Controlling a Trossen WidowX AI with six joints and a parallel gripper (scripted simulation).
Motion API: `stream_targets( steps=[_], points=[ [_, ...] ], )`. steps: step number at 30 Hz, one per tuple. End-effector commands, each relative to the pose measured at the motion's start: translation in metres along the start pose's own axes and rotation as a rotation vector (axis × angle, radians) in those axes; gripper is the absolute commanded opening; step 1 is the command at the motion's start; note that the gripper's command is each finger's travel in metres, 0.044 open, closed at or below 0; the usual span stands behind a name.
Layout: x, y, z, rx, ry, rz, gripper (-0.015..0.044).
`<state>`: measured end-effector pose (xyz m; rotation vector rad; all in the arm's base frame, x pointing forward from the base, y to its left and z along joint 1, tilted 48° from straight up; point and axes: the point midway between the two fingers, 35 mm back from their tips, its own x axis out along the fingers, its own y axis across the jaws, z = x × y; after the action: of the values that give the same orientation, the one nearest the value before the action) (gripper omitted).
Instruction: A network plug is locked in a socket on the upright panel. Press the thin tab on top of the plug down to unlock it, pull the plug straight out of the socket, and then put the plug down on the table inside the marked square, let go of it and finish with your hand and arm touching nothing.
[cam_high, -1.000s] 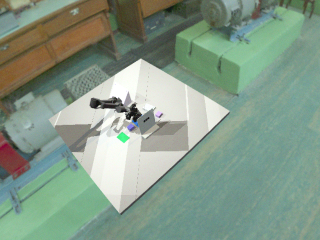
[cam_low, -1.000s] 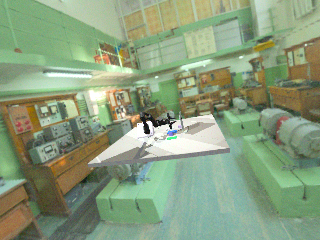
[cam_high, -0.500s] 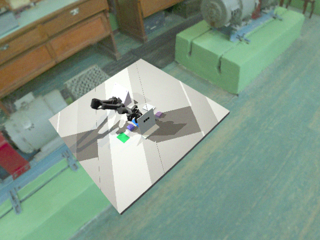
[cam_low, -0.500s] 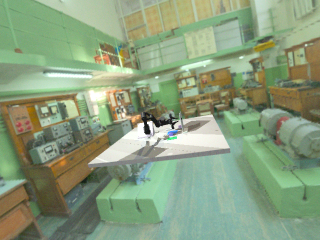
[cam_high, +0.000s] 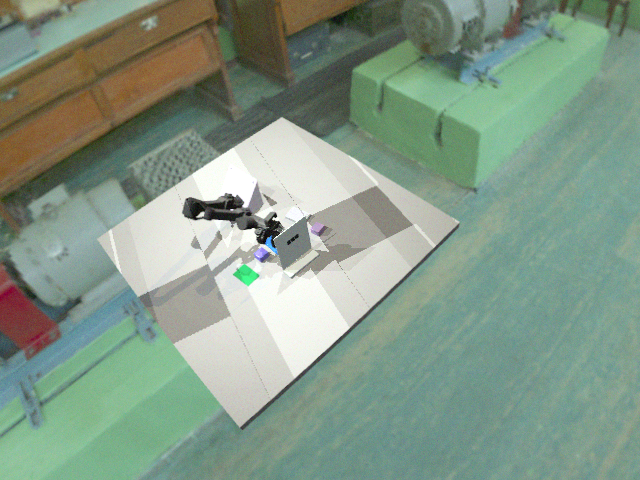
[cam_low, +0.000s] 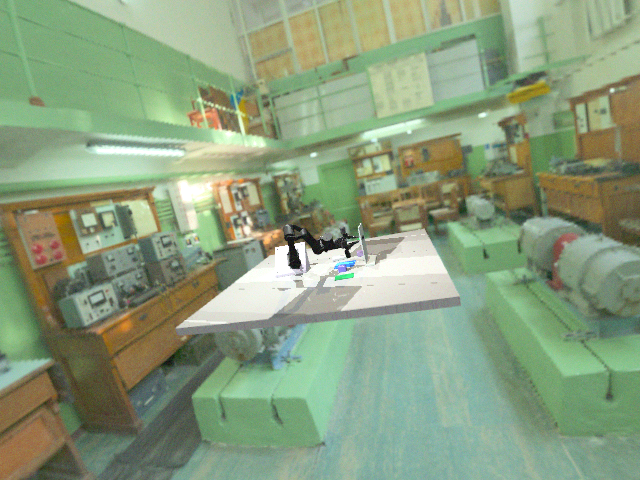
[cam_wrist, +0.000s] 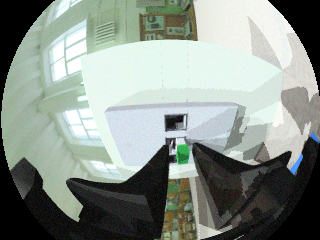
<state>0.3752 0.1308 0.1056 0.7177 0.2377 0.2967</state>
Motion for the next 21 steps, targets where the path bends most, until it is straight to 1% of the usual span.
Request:
stream_targets(
  steps=[1,12,21],
  points=[
    [0.0014,0.0007,0.0001,0.000,0.002,0.003,0.0076],
    [0.0014,0.0007,0.0001,0.000,0.002,0.003,0.0003],
    [-0.0023,0.0006,-0.0009,0.000,0.002,0.003,0.0000]
  ],
)
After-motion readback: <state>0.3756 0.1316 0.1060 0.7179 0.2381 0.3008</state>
